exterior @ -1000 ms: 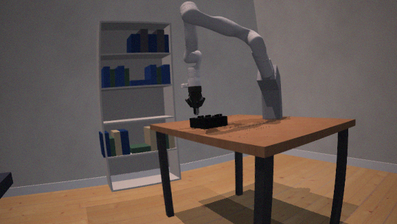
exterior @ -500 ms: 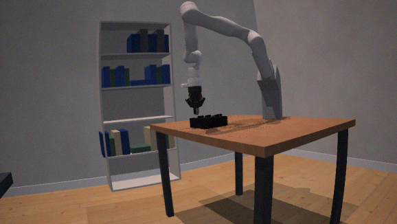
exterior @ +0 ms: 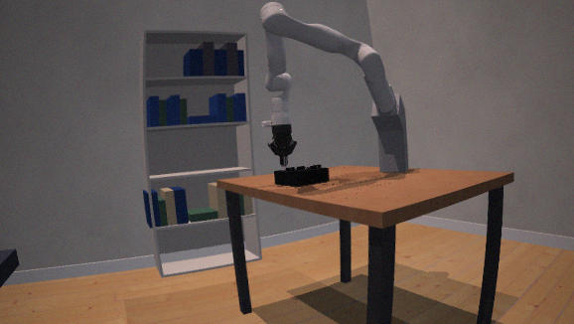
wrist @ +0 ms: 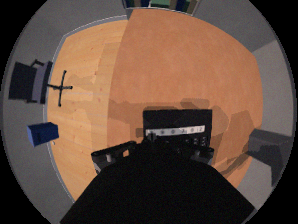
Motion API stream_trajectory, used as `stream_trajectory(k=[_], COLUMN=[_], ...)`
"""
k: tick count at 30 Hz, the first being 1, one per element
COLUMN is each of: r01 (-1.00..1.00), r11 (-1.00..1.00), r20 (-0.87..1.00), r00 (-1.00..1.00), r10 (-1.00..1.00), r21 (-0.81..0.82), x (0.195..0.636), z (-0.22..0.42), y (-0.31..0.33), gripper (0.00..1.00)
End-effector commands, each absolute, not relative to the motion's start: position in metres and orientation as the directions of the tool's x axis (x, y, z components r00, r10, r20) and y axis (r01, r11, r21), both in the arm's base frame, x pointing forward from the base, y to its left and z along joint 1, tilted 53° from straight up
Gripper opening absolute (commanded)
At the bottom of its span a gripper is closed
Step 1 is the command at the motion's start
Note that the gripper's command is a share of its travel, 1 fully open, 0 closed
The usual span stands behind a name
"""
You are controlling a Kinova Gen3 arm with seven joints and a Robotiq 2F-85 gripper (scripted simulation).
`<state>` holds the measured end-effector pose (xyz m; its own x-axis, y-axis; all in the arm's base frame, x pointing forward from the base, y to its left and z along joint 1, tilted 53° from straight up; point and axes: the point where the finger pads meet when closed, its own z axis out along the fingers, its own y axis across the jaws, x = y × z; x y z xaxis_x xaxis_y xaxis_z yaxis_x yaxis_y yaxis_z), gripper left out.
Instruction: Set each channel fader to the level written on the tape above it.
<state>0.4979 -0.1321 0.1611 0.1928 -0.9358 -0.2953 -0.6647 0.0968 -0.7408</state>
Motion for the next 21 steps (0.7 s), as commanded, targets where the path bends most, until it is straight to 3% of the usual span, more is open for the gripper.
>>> stream_trajectory(k=[1,21], r01=[-0.664,-0.664], r11=[0.097,0.097], r20=[-0.295,-0.295], r00=[0.192,0.192], r10=[-0.936,-0.936], r21=[-0.741,-0.741], x=[0.4978,0.5042], z=[0.1616,0.1563], y=[-0.1328,-0.1298], gripper=[0.0,0.0])
